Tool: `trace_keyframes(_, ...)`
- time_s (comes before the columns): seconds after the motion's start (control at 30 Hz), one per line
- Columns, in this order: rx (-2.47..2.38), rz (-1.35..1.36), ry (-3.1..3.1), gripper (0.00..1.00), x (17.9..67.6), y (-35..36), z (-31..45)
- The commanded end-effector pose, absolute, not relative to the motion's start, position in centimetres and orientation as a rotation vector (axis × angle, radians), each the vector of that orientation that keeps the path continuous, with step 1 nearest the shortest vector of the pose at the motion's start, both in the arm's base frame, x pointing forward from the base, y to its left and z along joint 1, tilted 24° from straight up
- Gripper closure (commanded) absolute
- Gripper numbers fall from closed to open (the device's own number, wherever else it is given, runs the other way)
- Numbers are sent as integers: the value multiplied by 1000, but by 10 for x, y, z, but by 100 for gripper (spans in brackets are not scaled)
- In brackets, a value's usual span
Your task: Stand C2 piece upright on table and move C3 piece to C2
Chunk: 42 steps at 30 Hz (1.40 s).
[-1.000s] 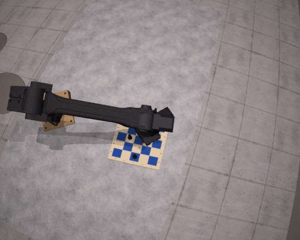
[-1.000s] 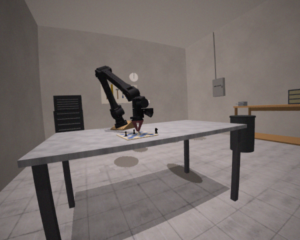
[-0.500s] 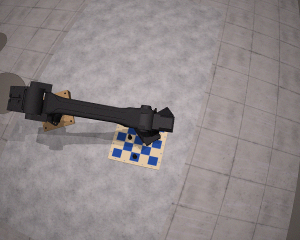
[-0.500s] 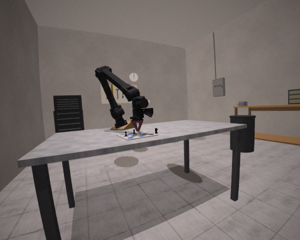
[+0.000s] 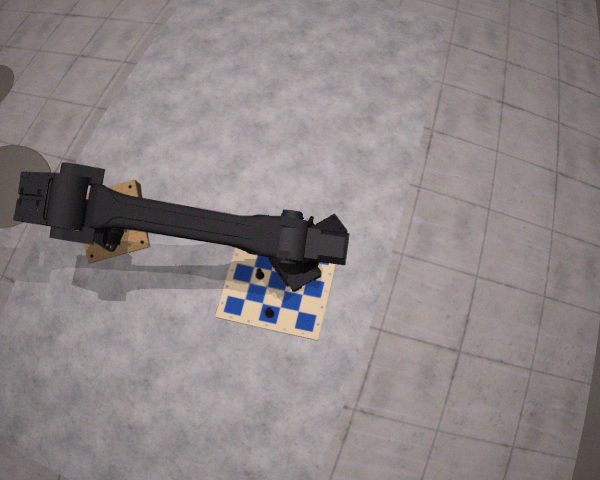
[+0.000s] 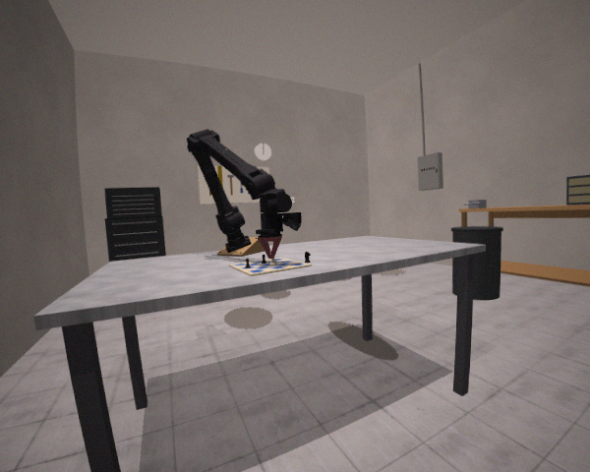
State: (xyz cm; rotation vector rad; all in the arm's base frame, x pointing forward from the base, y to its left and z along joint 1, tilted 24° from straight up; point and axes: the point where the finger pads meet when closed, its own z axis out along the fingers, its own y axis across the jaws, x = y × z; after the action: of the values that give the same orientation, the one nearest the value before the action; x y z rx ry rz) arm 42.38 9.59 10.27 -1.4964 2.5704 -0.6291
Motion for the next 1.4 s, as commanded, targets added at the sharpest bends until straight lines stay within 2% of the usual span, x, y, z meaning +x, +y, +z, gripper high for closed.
trace_keyframes(0.0,-1463,-626,2550,100,436,94,115)
trace_keyframes(1.37,-1465,-626,2547,100,432,93,114)
